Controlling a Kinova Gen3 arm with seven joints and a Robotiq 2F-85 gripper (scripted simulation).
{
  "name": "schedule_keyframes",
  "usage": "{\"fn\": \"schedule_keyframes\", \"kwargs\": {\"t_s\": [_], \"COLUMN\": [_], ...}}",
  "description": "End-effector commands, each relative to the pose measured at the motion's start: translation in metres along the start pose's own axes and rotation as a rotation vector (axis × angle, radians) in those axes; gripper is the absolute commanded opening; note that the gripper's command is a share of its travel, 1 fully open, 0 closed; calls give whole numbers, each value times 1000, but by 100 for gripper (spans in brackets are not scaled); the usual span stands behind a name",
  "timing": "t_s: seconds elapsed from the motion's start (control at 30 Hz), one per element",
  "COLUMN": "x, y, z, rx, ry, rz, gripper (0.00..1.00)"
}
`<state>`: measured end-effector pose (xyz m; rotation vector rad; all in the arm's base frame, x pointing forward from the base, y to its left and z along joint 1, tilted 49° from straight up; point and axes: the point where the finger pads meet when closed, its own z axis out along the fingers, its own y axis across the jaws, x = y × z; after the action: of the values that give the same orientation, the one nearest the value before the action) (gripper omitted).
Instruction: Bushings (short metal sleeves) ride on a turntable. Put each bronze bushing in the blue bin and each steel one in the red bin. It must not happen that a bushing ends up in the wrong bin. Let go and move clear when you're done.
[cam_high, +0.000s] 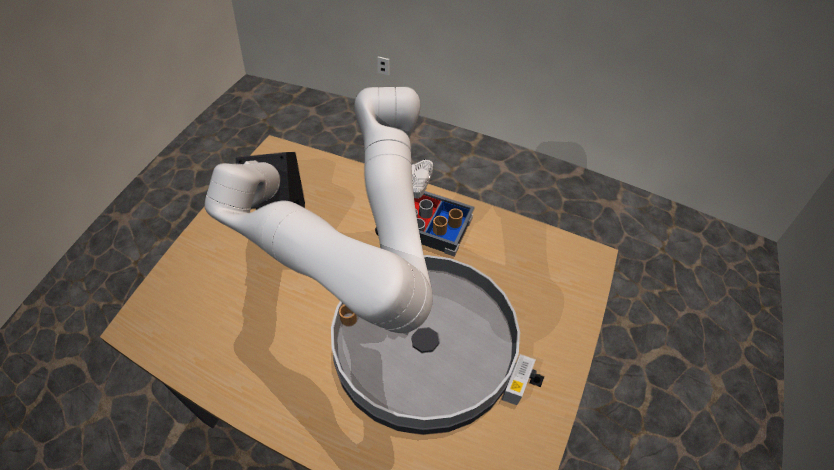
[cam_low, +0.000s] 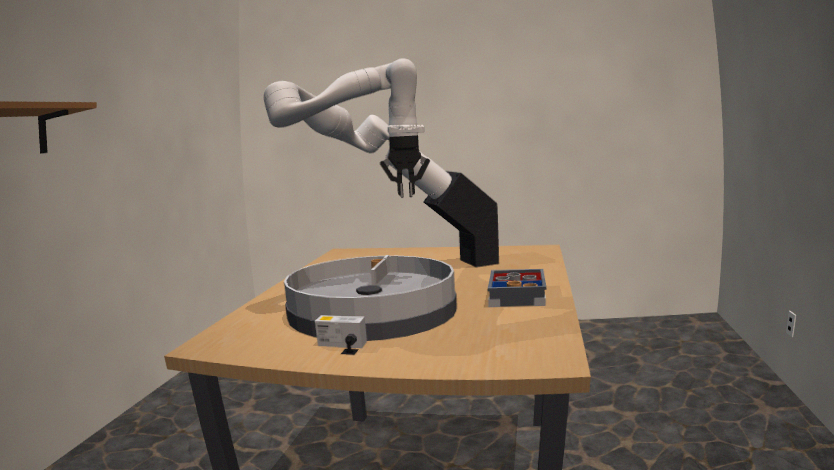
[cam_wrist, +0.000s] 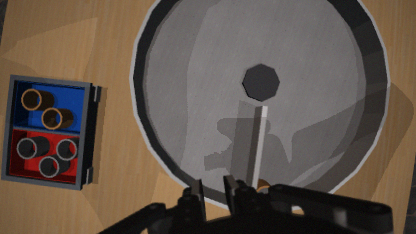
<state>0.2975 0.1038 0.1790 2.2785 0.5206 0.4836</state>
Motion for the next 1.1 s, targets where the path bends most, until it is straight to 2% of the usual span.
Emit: {"fn": "schedule_keyframes", "kwargs": {"t_s": [0.0,0.07,0.13,0.2,0.3,0.47,0.6,0.63,0.7,0.83,1.07], "x": [-6,-16,-16,-27,-27,-53,-54,-59,-59,-80,-80], "y": [14,26,26,38,38,67,67,73,73,97,97], "z": [16,33,33,49,49,89,89,97,97,130,130], "rx": [4,3,3,3,3,3,3,3,3,3,3], "ry": [5,6,6,7,7,9,9,10,10,12,12], "rz": [-18,-52,-52,-86,-86,-171,-172,-189,-189,-258,-258], "gripper": [18,18,18,18,18,18,18,18,18,18,18]}}
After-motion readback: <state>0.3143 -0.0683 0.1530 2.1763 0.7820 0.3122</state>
